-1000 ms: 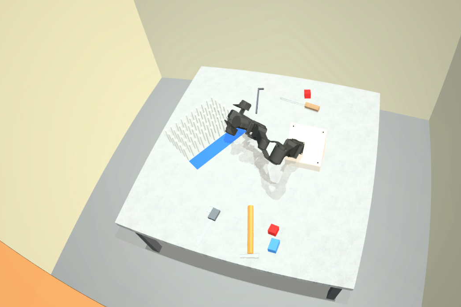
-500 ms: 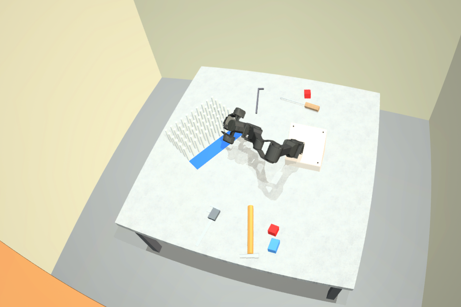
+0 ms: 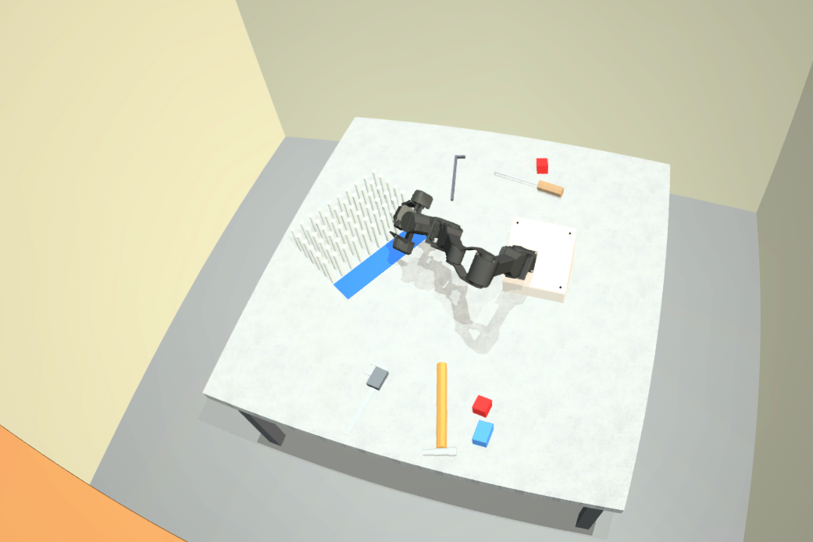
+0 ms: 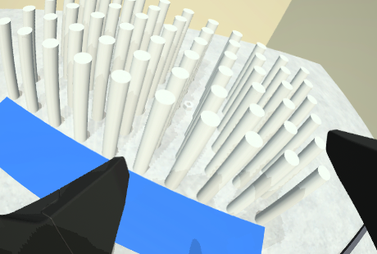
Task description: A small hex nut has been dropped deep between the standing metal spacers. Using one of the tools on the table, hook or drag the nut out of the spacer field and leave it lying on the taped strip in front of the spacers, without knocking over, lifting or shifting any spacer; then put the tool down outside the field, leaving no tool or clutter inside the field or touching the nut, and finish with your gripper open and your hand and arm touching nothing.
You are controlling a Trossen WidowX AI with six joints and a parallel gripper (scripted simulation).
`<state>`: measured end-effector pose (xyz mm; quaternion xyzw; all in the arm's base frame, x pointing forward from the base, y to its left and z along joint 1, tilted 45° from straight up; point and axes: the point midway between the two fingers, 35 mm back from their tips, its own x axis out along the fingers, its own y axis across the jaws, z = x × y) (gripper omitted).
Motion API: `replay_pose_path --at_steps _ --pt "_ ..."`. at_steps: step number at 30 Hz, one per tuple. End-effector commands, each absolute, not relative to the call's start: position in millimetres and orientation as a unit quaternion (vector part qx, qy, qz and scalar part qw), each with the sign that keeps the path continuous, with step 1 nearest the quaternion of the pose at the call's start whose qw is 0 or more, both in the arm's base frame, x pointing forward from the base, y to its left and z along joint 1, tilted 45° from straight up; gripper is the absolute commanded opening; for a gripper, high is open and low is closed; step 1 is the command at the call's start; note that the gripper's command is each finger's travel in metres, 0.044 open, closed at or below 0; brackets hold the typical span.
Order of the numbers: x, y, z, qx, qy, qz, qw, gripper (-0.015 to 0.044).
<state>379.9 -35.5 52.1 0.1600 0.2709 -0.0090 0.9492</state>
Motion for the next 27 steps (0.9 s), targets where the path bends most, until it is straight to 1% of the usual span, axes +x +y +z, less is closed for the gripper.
replay_pose_path --at_steps 1,9,12,15,19,27 --pt "380.0 -34.5 51.9 0.163 0.272 -0.007 0.948 0.0440" --pt "380.4 -37.2 50.5 0.167 0.274 -0.011 0.947 0.0440" --pt "382.6 -75.4 31.7 0.228 0.306 -0.073 0.921 0.0440" --pt "377.4 -125.0 7.0 0.310 0.336 -0.153 0.876 0.0440" --pt "357.0 -186.7 -25.6 0.411 0.359 -0.255 0.799 0.0440" --pt "279.1 -283.2 -87.1 0.569 0.363 -0.428 0.601 0.0440"
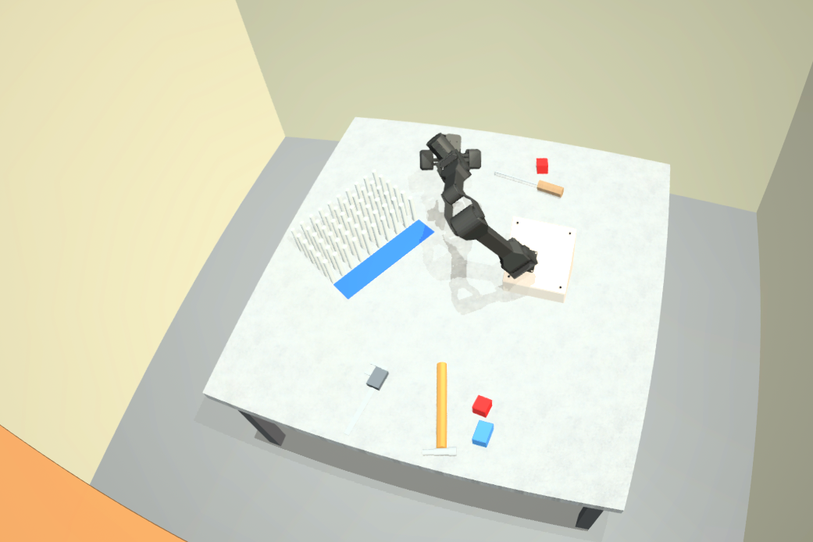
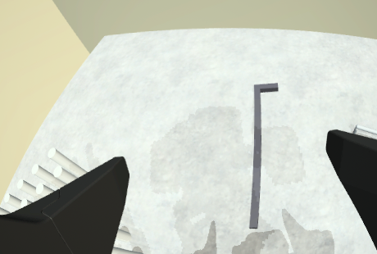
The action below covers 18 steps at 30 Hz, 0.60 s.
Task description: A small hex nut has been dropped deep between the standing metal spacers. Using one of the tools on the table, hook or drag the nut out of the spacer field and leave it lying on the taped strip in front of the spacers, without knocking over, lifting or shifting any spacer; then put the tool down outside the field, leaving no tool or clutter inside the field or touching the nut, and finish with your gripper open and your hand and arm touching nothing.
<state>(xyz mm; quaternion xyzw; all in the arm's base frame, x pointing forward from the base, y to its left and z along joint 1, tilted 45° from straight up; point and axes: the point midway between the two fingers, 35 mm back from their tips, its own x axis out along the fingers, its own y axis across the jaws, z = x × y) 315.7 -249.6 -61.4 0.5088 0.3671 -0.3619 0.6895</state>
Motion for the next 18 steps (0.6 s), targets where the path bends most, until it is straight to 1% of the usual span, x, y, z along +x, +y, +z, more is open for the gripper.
replay_pose_path --at_steps 1,5,10,14,18 --pt "269.1 -290.9 -93.0 0.584 0.360 -0.443 0.577 0.0440" --pt "217.2 -323.4 -120.5 0.666 0.325 -0.509 0.438 0.0440" --pt "145.3 -347.2 -152.3 0.743 0.261 -0.566 0.243 0.0440" --pt "84.5 -351.9 -175.9 0.781 0.198 -0.588 0.071 0.0440" --pt "24.6 -343.2 -197.1 0.794 0.128 -0.584 -0.111 0.0440"
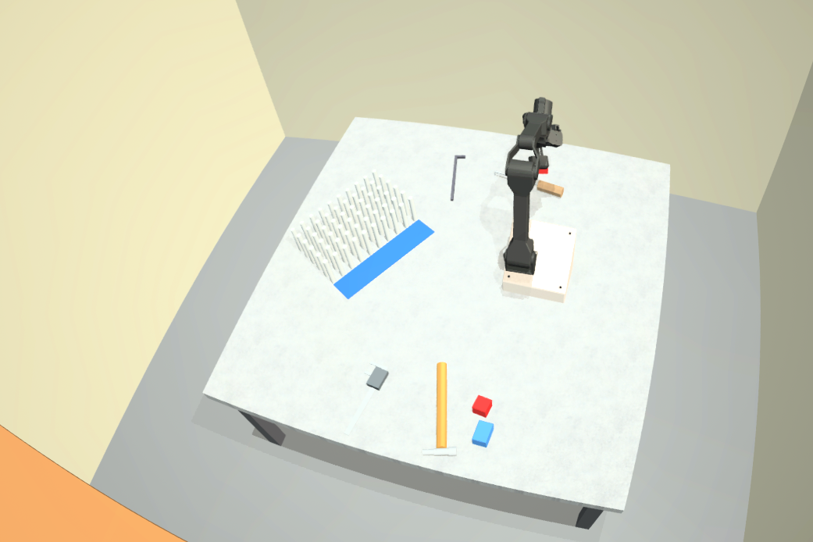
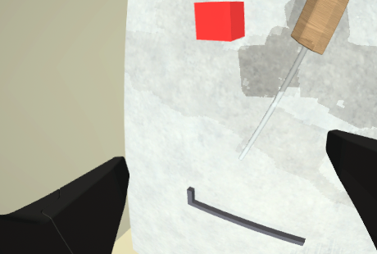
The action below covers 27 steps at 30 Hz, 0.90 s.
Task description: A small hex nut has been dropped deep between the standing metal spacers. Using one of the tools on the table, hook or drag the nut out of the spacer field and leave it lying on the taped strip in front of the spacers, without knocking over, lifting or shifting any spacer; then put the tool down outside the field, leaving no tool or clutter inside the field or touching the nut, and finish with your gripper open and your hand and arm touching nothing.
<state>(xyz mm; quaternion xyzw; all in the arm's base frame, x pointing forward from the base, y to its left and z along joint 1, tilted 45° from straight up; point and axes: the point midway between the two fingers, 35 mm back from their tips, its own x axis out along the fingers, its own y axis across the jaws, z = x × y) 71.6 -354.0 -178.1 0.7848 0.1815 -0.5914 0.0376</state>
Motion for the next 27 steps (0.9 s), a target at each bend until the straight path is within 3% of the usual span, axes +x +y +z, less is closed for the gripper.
replay_pose_path --at_steps 1,4,10,16,27 --pt "10.0 -339.0 -202.0 0.793 0.110 -0.578 -0.157 0.0440" --pt "-8.2 -332.4 -208.0 0.789 0.087 -0.568 -0.218 0.0440" --pt "-8.2 -330.7 -209.9 0.789 0.087 -0.568 -0.218 0.0440" --pt "-6.0 -287.4 -248.7 0.789 0.087 -0.568 -0.218 0.0440" --pt "-6.0 -287.4 -248.7 0.789 0.087 -0.568 -0.218 0.0440"
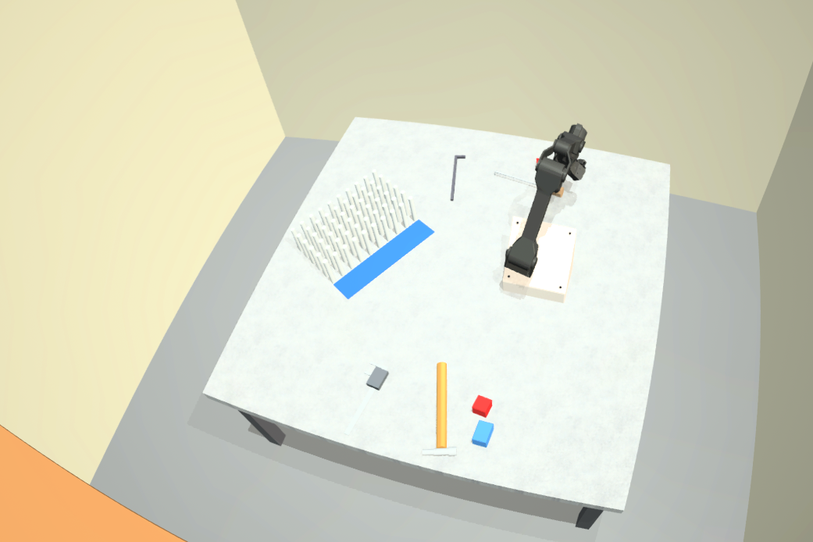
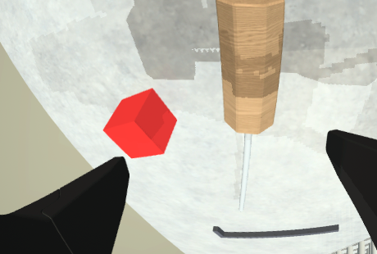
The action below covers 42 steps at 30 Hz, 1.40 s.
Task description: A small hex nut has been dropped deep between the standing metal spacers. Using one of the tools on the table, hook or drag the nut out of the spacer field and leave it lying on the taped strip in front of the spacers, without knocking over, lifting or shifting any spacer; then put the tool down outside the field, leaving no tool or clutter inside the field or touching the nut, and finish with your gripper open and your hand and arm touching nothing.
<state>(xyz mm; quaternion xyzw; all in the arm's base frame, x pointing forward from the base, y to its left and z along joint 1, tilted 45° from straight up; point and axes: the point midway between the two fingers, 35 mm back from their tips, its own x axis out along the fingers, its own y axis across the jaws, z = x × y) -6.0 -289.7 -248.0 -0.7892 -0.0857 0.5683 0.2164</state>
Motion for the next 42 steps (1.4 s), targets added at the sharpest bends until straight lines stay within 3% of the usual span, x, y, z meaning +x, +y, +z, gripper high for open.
replay_pose_path --at_steps 1,8,14,42 --pt "-6.0 -287.4 -248.7 -0.789 -0.087 0.568 0.218 0.0440" --pt "-0.5 -287.5 -248.3 -0.769 -0.095 0.595 0.214 0.0440" --pt "-0.5 -287.5 -248.3 -0.769 -0.095 0.595 0.214 0.0282" --pt "-2.1 -269.2 -270.2 -0.769 -0.095 0.595 0.214 0.0280"
